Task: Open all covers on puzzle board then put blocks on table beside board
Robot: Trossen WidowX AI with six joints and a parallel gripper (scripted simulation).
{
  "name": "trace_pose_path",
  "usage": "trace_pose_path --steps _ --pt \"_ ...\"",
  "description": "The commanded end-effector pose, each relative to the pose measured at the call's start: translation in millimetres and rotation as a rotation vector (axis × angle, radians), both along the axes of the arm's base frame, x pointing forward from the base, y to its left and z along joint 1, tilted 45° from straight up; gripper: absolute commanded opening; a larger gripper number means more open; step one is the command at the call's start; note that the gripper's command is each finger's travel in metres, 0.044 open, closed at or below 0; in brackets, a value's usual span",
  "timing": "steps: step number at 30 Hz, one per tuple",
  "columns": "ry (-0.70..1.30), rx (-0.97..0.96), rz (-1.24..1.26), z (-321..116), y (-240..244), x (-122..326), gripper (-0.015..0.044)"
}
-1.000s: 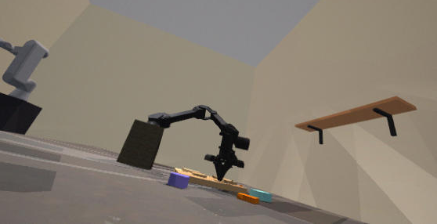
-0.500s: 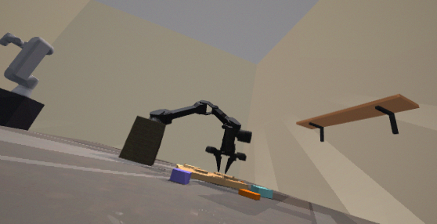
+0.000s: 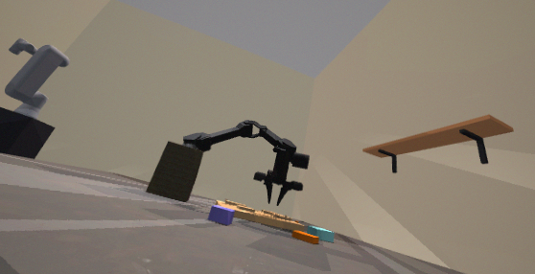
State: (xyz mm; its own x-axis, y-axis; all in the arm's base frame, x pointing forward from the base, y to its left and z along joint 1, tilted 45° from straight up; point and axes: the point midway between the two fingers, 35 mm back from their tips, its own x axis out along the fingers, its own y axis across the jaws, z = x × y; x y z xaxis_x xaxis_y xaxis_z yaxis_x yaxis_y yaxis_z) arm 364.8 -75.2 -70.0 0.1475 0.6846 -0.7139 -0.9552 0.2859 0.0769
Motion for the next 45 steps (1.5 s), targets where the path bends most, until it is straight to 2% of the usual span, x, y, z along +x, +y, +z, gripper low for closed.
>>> trace_pose_path --steps 1,9,27,45 --pt "-0.073 -0.022 0.077 4.7 -4.9 -0.2 0.0144" --pt "-0.206 -0.05 0.217 12.7 -12.0 -2.2 0.0144" --pt "-0.209 -0.049 0.22 -12.0 12.0 2.3 0.0144" --pt "-0.209 -0.049 0.22 -12.0 12.7 3.0 0.0144"
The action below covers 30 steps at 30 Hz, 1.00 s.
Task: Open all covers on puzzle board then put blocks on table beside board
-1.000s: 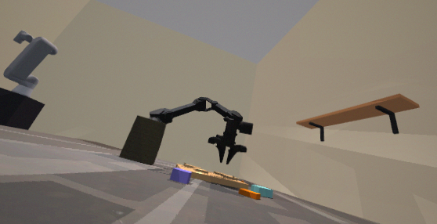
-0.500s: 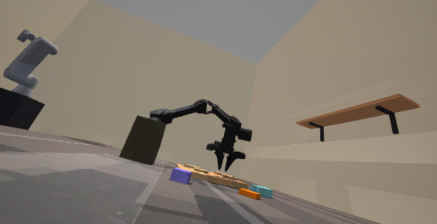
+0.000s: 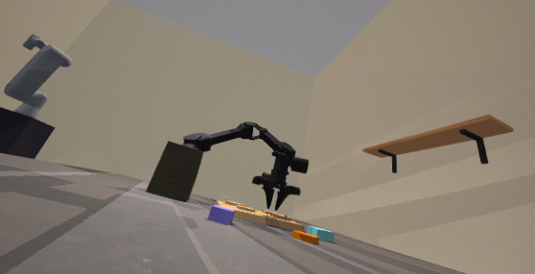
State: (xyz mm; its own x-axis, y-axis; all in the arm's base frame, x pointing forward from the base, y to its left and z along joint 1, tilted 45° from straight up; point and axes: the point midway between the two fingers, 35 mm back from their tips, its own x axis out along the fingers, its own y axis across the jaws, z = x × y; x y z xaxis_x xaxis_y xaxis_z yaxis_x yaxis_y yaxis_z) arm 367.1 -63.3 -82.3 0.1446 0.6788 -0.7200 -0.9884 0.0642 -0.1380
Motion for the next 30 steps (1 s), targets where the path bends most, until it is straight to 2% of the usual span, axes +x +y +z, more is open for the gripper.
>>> trace_pose_path --steps 1,30 --pt "0.001 0.005 -0.004 0.4 0.8 0.9 0.0144" --pt "0.001 0.006 -0.004 -8.3 9.4 3.3 0.0144"
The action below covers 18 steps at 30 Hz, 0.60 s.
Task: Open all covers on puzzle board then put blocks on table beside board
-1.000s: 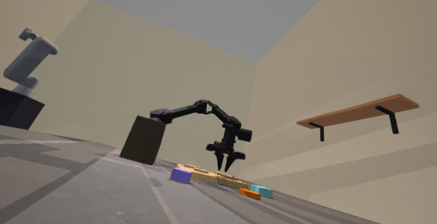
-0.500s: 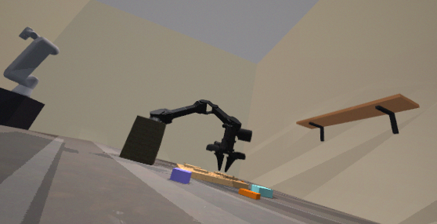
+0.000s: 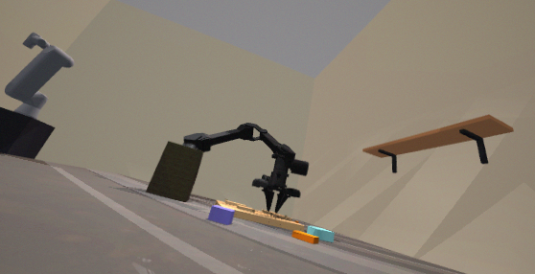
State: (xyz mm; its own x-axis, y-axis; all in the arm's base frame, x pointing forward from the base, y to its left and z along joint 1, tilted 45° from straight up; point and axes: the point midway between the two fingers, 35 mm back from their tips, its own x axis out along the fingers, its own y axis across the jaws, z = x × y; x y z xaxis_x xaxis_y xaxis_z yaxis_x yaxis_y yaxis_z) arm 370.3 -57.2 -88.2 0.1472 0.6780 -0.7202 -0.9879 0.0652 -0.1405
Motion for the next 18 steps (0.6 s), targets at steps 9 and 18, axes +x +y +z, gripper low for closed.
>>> trace_pose_path --steps 9,18 --pt "0.003 0.007 -0.003 -8.7 9.5 1.1 0.0144" --pt "0.003 0.007 -0.003 -10.3 11.0 1.4 0.0144"
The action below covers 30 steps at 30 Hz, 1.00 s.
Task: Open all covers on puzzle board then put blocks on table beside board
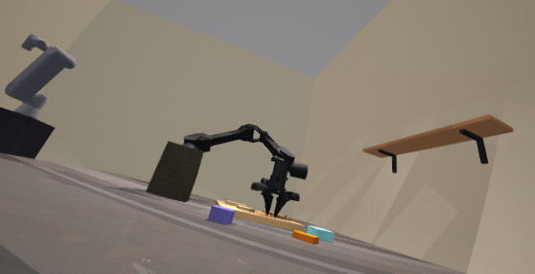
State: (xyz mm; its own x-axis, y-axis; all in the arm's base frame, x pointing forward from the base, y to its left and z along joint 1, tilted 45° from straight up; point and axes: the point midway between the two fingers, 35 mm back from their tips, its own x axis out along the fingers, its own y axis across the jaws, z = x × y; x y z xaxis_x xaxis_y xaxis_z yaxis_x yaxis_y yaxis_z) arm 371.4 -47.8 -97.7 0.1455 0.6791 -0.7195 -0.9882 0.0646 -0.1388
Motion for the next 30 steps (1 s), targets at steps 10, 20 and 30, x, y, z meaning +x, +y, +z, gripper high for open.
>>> trace_pose_path --steps 10,20,30 --pt "0.002 0.006 -0.004 -7.1 7.7 1.5 0.0144" --pt "-0.001 0.0 0.0 -6.2 6.1 1.6 0.009" --pt "-0.001 0.0 -0.001 -3.1 2.8 1.1 0.008"
